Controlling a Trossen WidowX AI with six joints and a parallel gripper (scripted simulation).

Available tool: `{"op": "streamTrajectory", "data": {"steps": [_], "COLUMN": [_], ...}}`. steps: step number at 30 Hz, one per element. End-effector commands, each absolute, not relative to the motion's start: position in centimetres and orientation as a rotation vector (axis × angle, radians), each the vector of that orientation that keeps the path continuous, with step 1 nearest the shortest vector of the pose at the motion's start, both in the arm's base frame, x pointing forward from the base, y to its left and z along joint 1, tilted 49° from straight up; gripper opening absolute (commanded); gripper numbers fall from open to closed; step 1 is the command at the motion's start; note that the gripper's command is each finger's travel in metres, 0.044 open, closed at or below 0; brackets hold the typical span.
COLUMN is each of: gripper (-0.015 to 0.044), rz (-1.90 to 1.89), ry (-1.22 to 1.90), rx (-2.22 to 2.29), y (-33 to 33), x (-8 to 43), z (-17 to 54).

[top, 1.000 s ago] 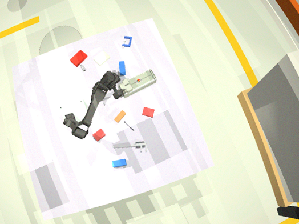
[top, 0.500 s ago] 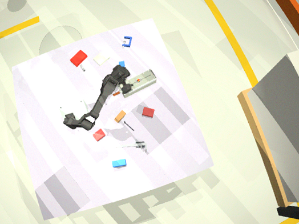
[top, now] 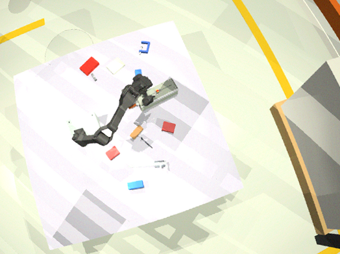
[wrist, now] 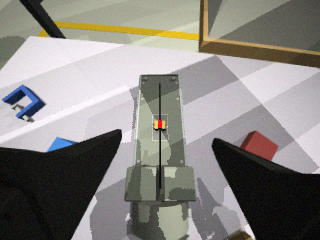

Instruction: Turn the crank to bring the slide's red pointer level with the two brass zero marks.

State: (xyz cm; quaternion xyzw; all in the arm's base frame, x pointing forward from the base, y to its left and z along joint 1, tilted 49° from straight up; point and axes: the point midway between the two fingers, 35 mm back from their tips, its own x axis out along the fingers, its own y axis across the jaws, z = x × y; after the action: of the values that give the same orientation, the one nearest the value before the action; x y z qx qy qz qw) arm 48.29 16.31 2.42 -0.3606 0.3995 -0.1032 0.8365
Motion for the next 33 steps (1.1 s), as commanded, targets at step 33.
{"op": "streamTrajectory", "data": {"steps": [33], "gripper": [0.0440], "rz": [-0.216], "ry": [0.853], "rx": [-0.775], "y": [18.3], "x": [47.1], "z": [4.8]}}
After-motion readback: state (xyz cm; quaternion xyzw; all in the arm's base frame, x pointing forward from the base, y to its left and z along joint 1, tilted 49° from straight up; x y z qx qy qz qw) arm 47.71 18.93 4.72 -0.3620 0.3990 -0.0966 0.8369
